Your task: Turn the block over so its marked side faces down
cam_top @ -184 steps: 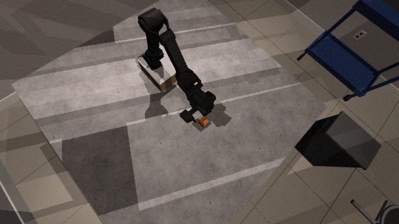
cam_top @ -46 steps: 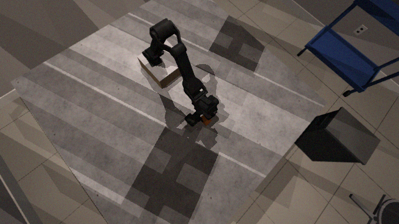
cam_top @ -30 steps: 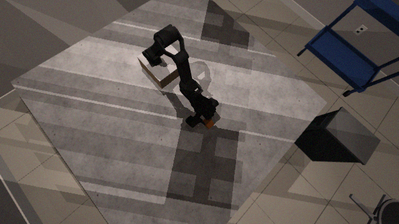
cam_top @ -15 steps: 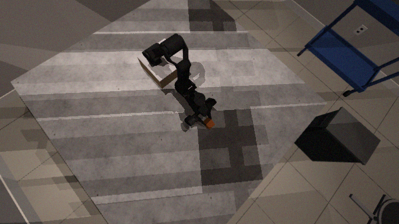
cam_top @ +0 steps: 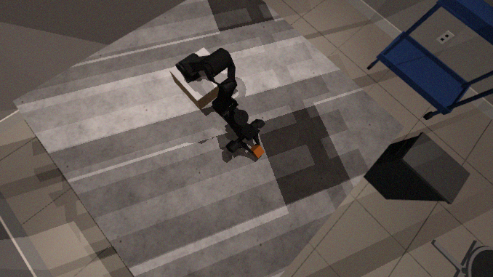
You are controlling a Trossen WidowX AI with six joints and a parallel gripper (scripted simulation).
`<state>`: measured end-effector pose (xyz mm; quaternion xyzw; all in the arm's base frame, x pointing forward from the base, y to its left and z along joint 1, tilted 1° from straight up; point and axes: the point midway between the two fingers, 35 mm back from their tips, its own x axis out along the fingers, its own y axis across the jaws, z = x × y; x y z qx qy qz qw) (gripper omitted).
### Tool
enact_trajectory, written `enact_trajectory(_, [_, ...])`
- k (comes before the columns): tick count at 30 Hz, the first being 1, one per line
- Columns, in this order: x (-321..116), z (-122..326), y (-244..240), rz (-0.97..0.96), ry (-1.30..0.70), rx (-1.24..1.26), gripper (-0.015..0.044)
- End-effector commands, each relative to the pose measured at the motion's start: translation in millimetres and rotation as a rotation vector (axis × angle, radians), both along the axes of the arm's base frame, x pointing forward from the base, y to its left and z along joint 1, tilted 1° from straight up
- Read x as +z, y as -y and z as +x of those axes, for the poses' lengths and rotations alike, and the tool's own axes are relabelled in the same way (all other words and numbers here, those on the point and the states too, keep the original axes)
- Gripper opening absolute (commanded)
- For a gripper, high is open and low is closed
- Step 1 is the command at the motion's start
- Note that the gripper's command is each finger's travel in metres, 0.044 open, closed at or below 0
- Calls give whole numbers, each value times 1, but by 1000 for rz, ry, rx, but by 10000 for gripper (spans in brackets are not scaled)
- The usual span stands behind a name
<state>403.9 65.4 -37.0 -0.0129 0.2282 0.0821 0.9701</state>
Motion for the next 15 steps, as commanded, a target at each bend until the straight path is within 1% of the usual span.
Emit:
enact_trajectory(1, [-2, -1, 1, 3, -3, -7, 0])
enact_trajectory(8, [-2, -1, 1, 3, -3, -7, 0])
enact_trajectory(15, [-2, -1, 1, 3, -3, -7, 184])
